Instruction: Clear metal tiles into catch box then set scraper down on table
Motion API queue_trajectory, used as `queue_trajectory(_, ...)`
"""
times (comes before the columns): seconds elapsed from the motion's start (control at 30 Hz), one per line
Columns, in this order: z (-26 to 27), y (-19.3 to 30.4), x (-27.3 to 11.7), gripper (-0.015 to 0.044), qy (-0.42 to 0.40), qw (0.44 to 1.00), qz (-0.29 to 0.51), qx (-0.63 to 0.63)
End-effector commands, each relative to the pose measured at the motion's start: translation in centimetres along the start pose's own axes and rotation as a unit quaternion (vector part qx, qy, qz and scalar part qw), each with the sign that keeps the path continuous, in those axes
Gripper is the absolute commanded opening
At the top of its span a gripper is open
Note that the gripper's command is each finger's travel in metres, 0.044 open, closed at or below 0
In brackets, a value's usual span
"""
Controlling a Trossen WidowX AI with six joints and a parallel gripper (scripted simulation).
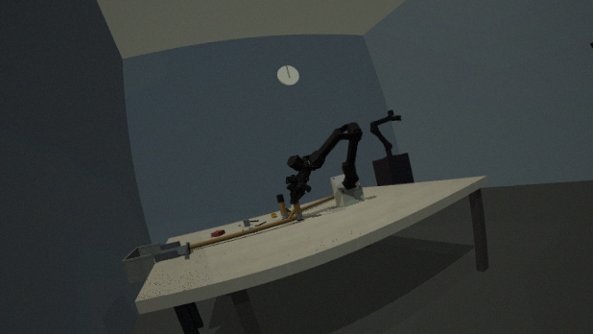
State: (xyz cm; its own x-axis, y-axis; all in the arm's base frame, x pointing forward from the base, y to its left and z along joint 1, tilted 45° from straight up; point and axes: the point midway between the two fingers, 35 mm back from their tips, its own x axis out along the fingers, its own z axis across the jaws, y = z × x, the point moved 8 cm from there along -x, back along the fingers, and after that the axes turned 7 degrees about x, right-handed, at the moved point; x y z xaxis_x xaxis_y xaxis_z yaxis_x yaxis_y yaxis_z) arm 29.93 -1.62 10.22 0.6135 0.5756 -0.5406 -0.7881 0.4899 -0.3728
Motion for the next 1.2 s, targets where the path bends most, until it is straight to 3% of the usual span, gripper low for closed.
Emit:
queue_trajectory(0.0, 0.1, 0.4, -0.5, 0.0, -0.002, 1.0, -0.005, -0.005)
queue_trajectory(1.17, -2.4, 2.8, -1.8, 0.0, 0.001, 1.0, -0.006, -0.002)
